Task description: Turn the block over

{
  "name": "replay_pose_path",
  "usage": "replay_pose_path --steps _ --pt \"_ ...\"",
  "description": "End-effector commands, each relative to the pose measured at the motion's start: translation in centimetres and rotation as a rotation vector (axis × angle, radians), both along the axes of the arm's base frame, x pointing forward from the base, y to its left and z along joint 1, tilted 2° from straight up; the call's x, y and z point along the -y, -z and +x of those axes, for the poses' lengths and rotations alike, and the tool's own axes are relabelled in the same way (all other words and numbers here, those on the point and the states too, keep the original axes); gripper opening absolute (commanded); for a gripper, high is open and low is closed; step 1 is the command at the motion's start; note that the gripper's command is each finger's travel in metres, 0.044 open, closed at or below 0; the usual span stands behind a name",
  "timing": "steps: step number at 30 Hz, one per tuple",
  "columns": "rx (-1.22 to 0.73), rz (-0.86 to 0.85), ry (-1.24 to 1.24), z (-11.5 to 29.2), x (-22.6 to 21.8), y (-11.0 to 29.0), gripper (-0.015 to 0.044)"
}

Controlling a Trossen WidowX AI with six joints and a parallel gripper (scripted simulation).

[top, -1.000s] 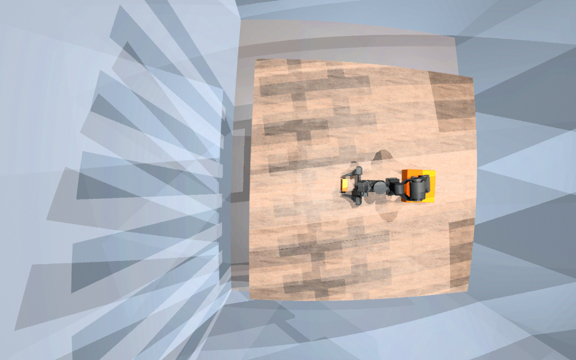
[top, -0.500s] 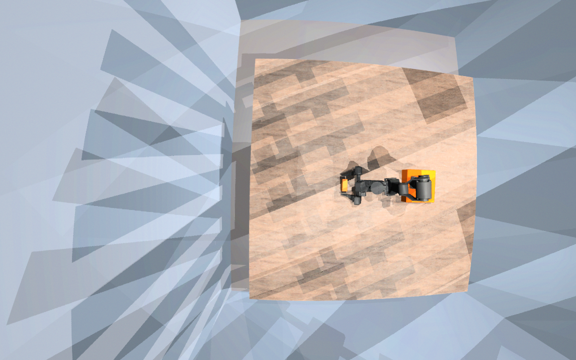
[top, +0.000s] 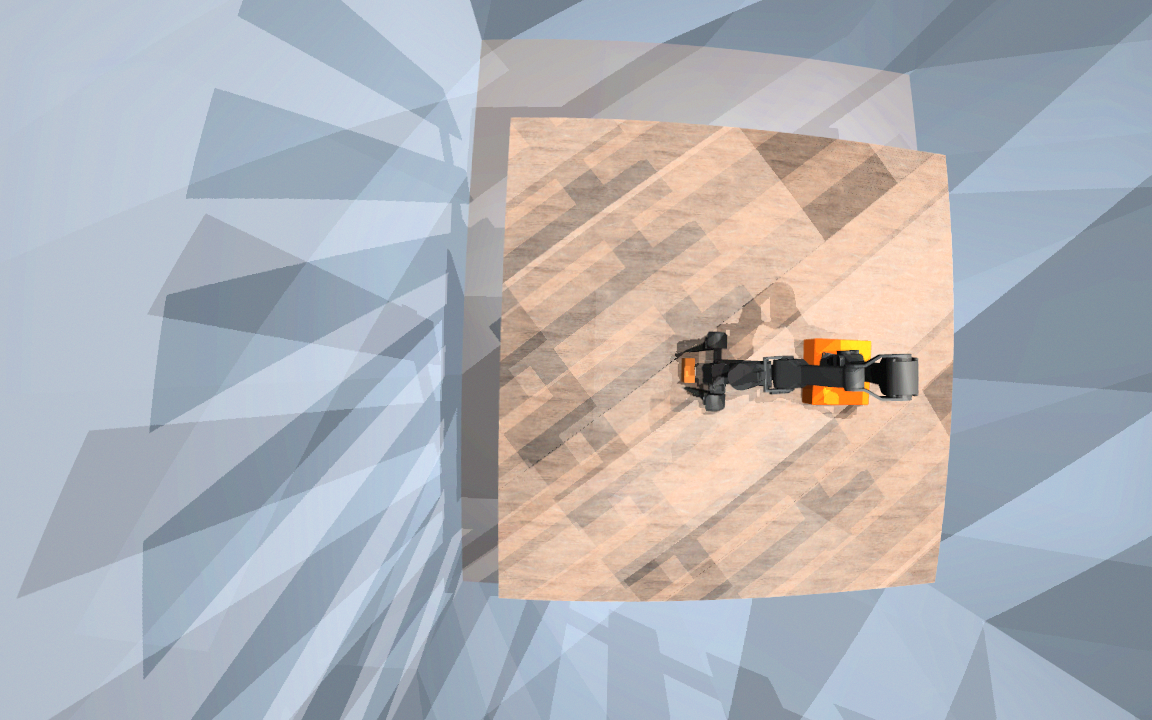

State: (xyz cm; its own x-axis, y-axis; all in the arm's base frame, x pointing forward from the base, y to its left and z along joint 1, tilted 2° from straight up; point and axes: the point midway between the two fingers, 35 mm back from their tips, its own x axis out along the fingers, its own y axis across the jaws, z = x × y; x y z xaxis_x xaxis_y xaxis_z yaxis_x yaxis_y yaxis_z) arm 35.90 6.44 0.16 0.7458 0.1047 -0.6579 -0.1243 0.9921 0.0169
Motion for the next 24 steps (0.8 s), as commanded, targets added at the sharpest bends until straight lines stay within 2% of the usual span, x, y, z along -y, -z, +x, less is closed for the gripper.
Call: replay_pose_path --steps 1,13,24 --pt "-0.180 -0.005 -0.005 -2.4 0.4 -5.1 0.0440" --pt "-0.186 -0.006 -0.005 -2.3 0.4 -5.1 0.0440" --pt "-0.537 -0.057 -0.015 0.8 0.0 -6.5 0.0440"
